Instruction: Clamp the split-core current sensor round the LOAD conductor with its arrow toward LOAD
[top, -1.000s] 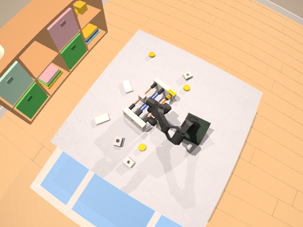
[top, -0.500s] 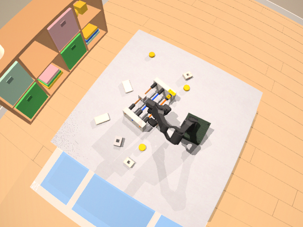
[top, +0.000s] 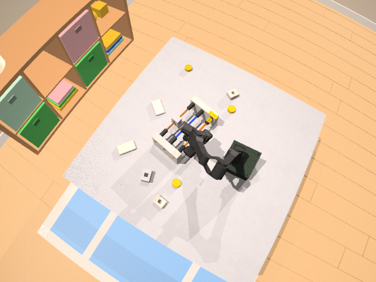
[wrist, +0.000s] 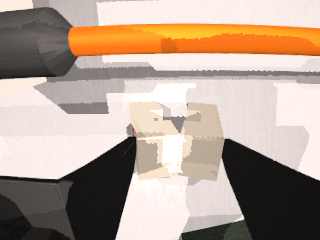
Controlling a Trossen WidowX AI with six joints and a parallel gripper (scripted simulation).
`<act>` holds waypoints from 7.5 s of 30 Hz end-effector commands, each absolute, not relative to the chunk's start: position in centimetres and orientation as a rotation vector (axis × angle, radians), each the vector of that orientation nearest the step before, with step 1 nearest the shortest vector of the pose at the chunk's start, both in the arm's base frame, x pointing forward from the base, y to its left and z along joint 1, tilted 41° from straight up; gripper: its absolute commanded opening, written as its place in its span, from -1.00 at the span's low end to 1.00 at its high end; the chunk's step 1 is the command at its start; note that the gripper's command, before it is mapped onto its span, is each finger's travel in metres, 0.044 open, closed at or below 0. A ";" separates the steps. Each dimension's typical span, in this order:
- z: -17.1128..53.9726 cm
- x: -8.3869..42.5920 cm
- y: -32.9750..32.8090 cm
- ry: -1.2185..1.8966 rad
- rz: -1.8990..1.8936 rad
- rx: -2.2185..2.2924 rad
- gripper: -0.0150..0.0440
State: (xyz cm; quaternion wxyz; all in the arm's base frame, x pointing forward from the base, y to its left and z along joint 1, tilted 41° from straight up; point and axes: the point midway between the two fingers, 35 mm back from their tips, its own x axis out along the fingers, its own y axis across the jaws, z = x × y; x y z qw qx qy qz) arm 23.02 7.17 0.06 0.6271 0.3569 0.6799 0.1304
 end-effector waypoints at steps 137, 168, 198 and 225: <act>3.3 28.6 2.1 0.839 1.304 -0.463 -0.49; 3.3 28.6 2.1 0.839 1.304 -0.463 0.75; -0.7 28.8 5.6 0.838 1.301 -0.456 1.00; -1.3 29.0 6.3 0.833 1.301 -0.469 0.62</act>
